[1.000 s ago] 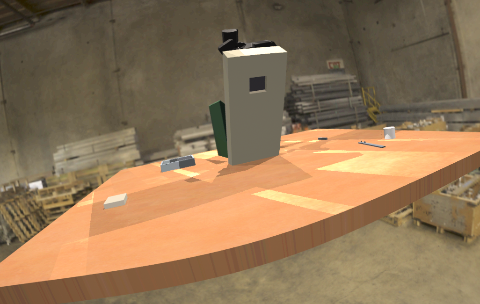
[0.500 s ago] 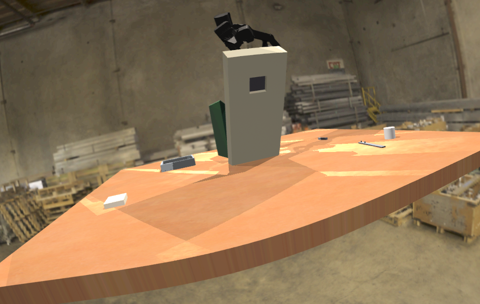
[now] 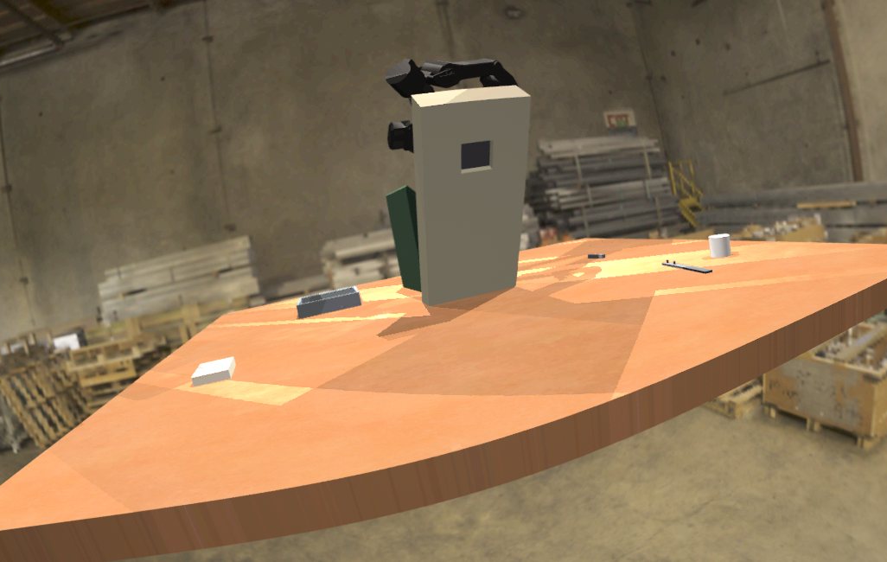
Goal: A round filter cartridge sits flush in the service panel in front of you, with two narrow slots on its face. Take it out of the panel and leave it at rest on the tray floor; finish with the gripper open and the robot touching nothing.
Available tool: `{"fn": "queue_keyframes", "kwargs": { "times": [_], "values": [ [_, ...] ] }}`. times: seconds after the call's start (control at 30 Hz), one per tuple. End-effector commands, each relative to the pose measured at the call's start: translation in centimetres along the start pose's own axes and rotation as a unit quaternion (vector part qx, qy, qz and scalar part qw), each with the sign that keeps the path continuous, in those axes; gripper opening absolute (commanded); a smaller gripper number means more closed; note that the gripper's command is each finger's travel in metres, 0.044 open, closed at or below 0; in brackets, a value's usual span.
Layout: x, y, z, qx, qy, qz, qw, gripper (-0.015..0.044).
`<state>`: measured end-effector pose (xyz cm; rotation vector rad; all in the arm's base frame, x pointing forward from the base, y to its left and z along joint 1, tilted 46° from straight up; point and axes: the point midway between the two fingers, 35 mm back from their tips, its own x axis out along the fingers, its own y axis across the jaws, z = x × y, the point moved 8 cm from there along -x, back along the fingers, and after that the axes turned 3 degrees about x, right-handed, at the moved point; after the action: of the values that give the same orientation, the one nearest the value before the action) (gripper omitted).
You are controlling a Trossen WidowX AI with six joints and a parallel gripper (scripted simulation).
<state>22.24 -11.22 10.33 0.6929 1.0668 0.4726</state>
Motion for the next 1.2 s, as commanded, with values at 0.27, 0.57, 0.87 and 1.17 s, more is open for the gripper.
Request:
{"fn": "queue_keyframes", "kwargs": {
  "times": [0.27, 0.57, 0.87, 1.17],
  "values": [
    [1.8, -0.1, -0.3, 0.022, 0.013, -0.001, 1.000, 0.0305],
    [3.3, -0.1, -0.4, 0.022, 0.013, -0.001, 1.000, 0.0305],
    [4.8, 0.0, -0.4, 0.022, 0.012, 0.001, 1.000, 0.0305],
    [5.0, 0.0, -0.4, 0.019, 0.011, -0.002, 1.000, 0.0246]
  ]
}}
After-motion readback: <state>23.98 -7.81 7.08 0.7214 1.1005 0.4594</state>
